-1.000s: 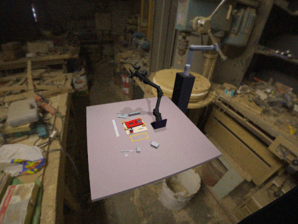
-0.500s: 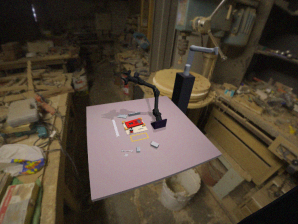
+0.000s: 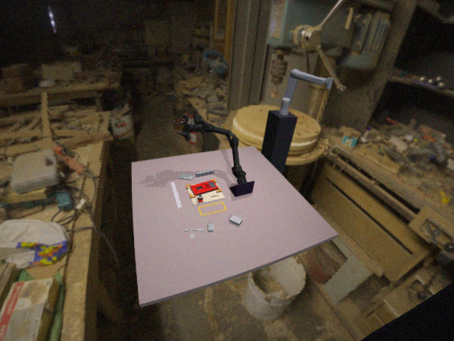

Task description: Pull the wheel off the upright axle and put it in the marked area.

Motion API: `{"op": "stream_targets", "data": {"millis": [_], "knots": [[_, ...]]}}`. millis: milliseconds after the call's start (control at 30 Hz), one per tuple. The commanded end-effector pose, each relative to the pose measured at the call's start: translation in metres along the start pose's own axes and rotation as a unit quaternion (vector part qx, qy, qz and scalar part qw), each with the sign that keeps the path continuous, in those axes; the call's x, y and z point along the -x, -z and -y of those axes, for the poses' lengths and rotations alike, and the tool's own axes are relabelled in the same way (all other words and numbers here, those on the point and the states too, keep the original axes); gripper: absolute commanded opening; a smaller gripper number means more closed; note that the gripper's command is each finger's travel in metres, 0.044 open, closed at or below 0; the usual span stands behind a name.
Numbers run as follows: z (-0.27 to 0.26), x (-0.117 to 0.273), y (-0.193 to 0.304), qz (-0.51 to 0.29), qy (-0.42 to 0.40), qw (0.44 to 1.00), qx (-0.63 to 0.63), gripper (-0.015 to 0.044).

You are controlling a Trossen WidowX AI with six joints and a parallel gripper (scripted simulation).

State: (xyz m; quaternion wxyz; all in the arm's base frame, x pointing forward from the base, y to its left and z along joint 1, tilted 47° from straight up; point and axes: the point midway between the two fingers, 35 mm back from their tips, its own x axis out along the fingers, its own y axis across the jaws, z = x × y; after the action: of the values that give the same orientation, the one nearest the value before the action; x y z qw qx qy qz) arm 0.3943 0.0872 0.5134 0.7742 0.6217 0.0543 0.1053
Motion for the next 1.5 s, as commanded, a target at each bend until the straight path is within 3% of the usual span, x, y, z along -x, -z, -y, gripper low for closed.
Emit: {"op": "stream_targets", "data": {"millis": [0, 433, 833, 1200, 1467], "knots": [[0.028, -0.015, 0.012, -0.006, 0.048, 0.999, 0.014, 0.03], [0.122, -0.047, 0.059, -0.053, 0.196, 0.976, 0.074, 0.03], [0.233, -0.054, 0.094, -0.093, 0.376, 0.903, 0.185, 0.03], [0.328, -0.03, 0.124, -0.161, 0.524, 0.771, 0.323, 0.03], [0.39, 0.005, 0.137, -0.227, 0.616, 0.615, 0.438, 0.03]]}}
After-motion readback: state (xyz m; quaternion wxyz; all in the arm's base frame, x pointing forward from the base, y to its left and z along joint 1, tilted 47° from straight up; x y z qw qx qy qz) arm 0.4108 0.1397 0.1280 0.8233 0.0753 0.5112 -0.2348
